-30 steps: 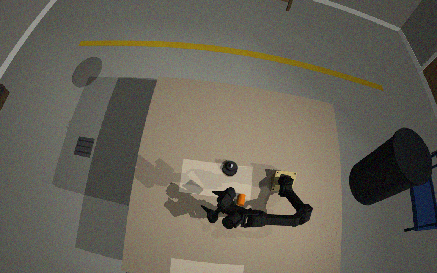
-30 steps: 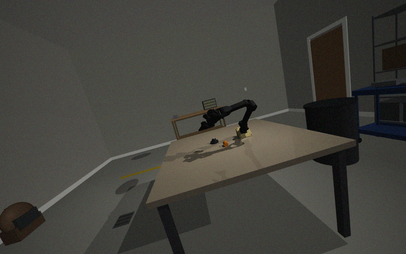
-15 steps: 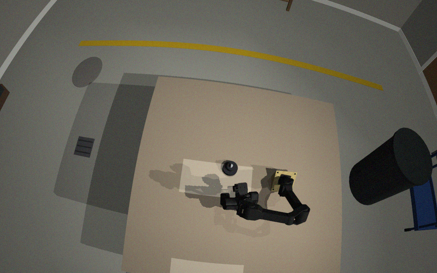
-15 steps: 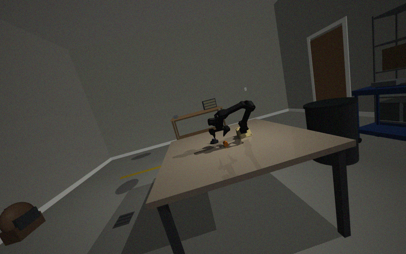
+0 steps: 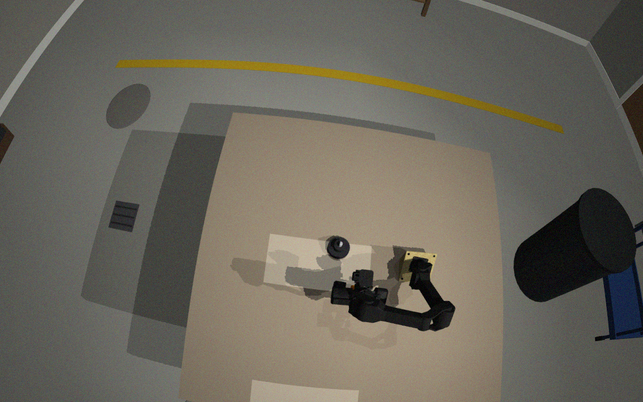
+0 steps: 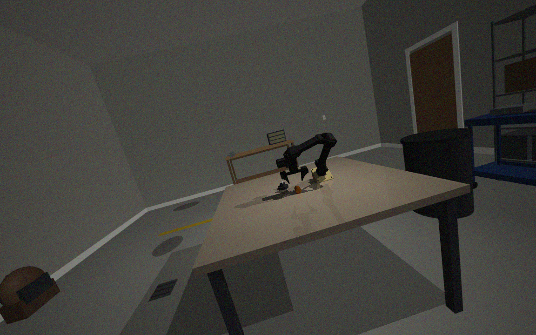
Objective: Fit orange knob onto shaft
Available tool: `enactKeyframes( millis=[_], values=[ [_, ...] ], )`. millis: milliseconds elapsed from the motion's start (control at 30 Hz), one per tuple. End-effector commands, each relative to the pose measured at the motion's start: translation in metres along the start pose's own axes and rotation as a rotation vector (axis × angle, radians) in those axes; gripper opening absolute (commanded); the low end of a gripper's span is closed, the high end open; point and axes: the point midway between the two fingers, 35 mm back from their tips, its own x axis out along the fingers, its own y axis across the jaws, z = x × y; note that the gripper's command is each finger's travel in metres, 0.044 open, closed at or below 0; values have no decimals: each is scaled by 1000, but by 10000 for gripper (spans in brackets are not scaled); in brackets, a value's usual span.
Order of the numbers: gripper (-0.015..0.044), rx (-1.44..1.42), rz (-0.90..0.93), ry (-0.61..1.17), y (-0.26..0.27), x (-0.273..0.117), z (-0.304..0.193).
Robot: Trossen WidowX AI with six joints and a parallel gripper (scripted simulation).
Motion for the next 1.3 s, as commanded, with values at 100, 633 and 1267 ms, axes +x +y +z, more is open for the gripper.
enactKeyframes(
  millis=[100,633,1267],
  values=[
    [440,5,-10,7,-2,18,-8],
    [440,4,-10,8,-2,40,-16],
    [335,5,-10,10,-4,60,-24]
  ],
)
